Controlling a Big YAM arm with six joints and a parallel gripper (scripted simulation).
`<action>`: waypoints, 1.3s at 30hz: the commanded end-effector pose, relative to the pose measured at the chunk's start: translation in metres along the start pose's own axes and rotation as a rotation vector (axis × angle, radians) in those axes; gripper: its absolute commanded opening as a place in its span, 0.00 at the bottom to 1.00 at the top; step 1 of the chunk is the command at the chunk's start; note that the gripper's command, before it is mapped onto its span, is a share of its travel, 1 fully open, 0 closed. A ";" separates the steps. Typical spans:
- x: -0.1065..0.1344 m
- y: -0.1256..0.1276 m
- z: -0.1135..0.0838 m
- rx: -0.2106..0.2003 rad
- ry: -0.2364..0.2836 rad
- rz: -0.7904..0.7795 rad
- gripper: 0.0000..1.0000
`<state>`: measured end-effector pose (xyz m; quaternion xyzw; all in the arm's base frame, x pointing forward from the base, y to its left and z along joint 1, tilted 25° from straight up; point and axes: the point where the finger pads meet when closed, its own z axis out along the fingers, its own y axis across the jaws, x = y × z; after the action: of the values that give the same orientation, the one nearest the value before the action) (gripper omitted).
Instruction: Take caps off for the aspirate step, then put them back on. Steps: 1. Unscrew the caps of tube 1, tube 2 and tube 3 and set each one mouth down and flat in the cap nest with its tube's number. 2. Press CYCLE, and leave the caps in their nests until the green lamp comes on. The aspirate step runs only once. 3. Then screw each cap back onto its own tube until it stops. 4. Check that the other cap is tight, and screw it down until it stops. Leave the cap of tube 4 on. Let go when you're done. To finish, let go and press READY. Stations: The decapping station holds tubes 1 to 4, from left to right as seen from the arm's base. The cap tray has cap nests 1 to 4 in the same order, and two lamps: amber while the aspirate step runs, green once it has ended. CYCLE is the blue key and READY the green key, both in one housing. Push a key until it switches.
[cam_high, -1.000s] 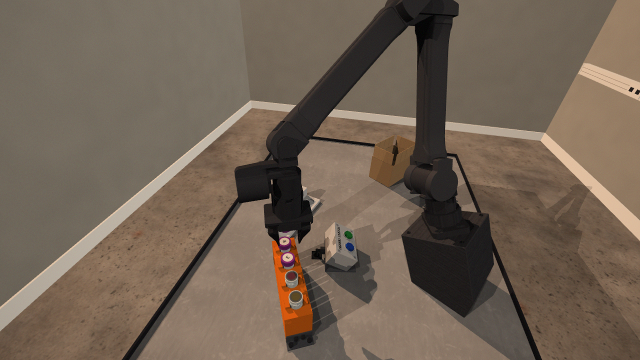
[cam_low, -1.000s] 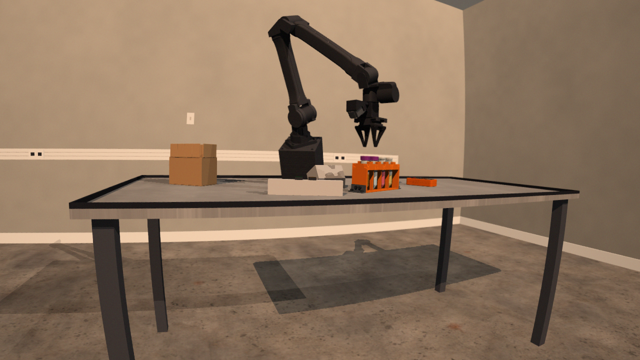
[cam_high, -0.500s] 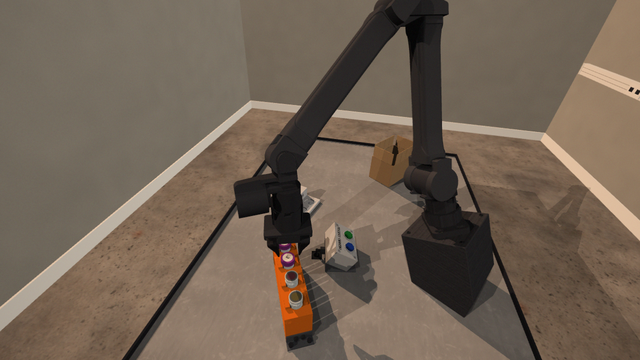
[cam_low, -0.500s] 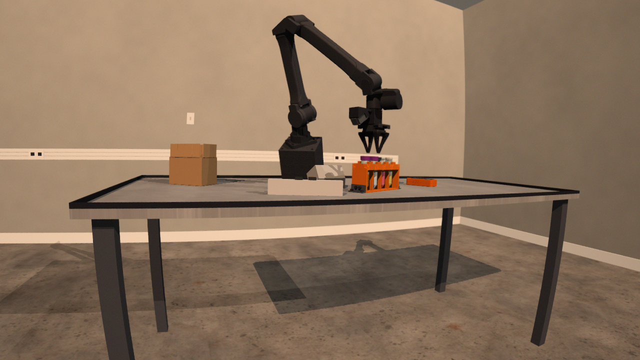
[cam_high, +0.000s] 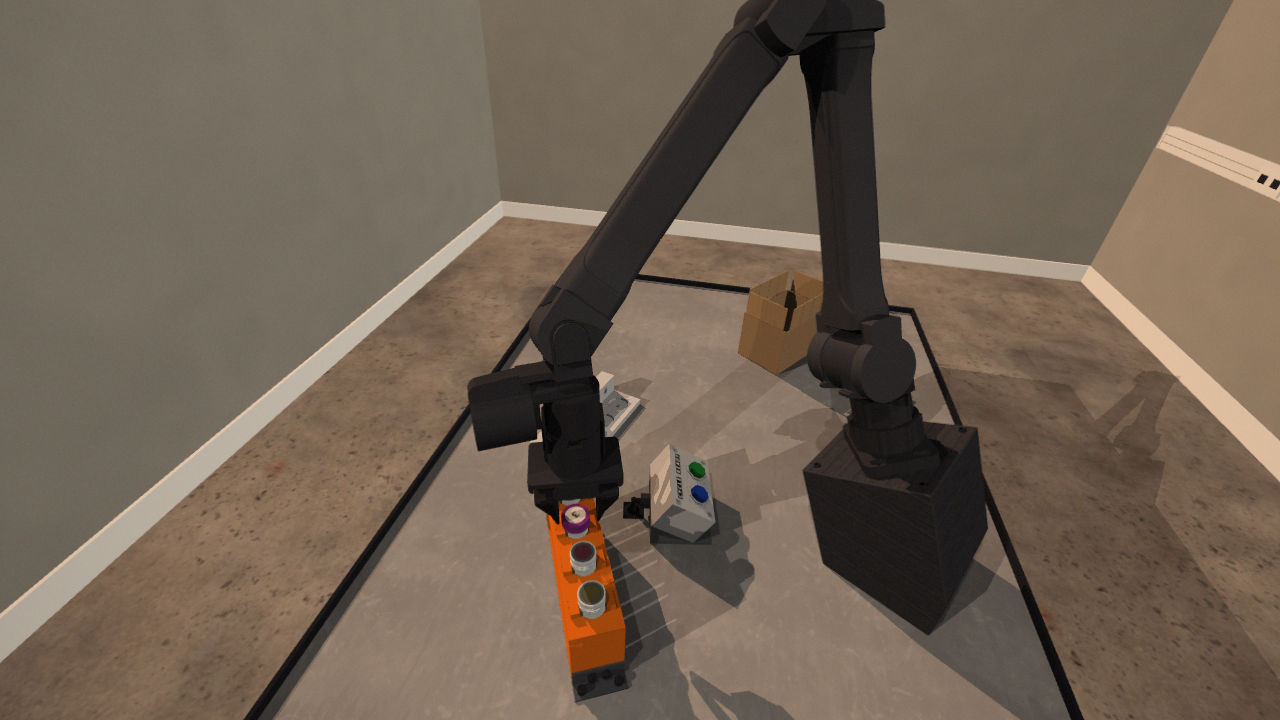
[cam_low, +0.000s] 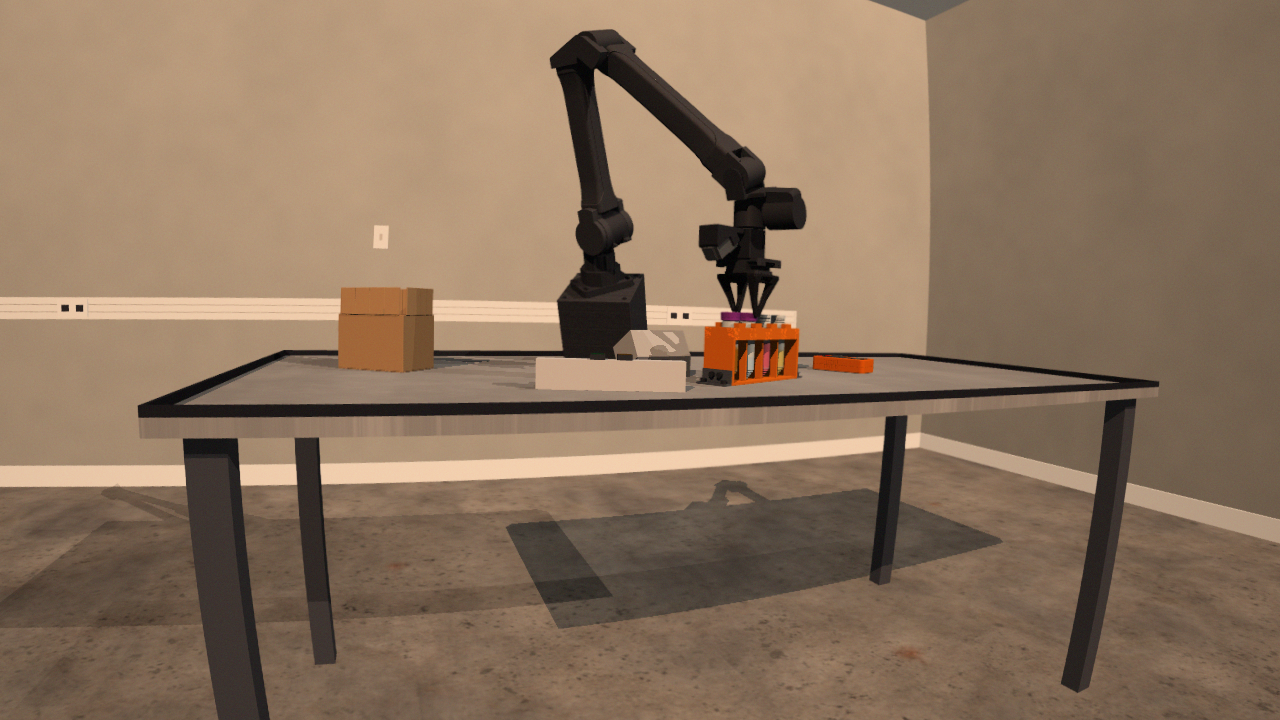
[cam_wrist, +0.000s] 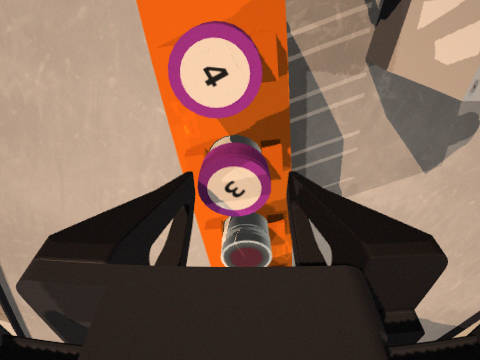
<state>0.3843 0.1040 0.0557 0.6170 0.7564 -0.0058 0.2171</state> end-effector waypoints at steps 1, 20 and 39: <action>0.000 0.013 -0.007 -0.029 0.007 0.004 0.49; -0.003 0.021 -0.019 -0.045 0.011 0.002 0.49; -0.003 0.007 0.010 -0.007 0.001 -0.001 0.49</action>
<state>0.3887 0.1036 0.0557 0.6155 0.7569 -0.0009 0.2197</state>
